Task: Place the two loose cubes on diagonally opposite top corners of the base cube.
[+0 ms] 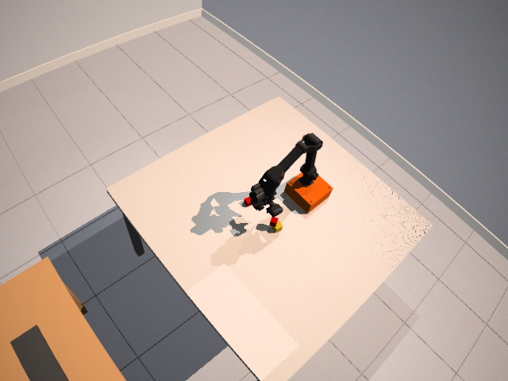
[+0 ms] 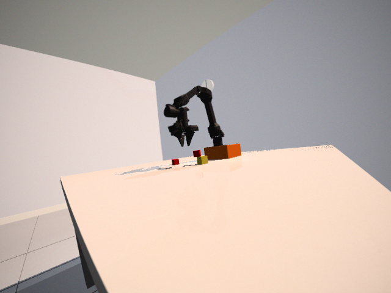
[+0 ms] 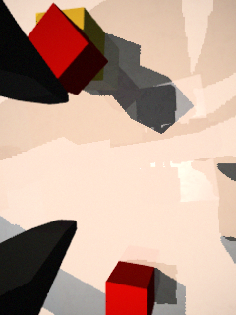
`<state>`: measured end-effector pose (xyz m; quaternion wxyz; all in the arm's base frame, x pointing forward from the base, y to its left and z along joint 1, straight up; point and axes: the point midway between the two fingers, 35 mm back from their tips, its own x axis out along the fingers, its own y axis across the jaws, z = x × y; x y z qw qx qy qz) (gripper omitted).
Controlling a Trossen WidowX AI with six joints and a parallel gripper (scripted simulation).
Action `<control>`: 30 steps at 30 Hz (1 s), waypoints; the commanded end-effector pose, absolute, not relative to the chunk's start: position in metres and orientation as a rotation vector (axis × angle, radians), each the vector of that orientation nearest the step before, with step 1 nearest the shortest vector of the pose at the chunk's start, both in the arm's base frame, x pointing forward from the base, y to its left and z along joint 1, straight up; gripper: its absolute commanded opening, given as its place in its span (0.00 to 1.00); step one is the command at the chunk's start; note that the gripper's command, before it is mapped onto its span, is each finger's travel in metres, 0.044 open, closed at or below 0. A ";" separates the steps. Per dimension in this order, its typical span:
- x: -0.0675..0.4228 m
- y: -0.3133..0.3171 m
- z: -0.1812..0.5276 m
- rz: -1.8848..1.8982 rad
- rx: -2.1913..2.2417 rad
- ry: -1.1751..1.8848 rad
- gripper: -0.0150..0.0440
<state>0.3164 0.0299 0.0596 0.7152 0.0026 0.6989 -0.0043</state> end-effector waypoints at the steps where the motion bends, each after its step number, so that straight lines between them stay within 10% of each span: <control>1: 0.320 0.017 0.063 0.115 -0.119 1.540 0.70; 30: 0.318 -0.082 0.083 1.090 -1.125 1.256 0.70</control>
